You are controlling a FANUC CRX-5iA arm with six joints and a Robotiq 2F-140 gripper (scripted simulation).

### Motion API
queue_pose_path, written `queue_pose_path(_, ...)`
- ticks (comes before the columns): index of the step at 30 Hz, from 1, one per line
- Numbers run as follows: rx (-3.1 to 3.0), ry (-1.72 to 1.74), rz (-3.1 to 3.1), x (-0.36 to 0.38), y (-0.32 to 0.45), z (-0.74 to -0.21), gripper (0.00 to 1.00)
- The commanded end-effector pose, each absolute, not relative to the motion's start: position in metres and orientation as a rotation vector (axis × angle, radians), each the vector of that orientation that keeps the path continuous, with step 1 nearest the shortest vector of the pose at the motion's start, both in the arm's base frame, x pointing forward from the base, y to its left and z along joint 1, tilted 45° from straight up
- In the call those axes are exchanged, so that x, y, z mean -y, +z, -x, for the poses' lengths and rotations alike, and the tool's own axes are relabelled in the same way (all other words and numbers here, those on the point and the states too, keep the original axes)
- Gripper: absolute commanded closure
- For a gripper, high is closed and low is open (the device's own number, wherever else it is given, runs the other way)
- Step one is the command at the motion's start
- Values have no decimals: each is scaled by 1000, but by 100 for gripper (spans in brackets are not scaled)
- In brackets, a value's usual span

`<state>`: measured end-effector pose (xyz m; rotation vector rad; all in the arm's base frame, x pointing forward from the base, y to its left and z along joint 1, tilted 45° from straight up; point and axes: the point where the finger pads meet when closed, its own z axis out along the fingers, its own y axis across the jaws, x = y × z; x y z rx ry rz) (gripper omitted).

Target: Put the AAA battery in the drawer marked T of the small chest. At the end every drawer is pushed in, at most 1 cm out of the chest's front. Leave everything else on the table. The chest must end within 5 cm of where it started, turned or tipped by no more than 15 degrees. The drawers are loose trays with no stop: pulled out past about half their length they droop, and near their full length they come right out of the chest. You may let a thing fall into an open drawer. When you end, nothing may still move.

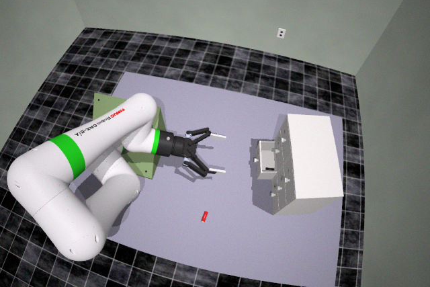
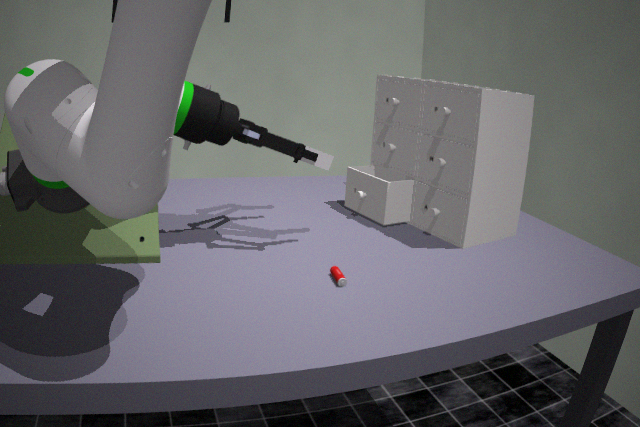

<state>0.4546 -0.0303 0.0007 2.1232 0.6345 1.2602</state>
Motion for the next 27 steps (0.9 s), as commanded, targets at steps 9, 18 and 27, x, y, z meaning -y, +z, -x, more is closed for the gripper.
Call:
queue_pose_path(9,-721,1333,-2423,-61,-48,-482,0)
queue_pose_path(18,-823,1243,-2757,-148,-93,-482,0)
queue_pose_path(27,-894,986,-3015,-200,-125,-462,0)
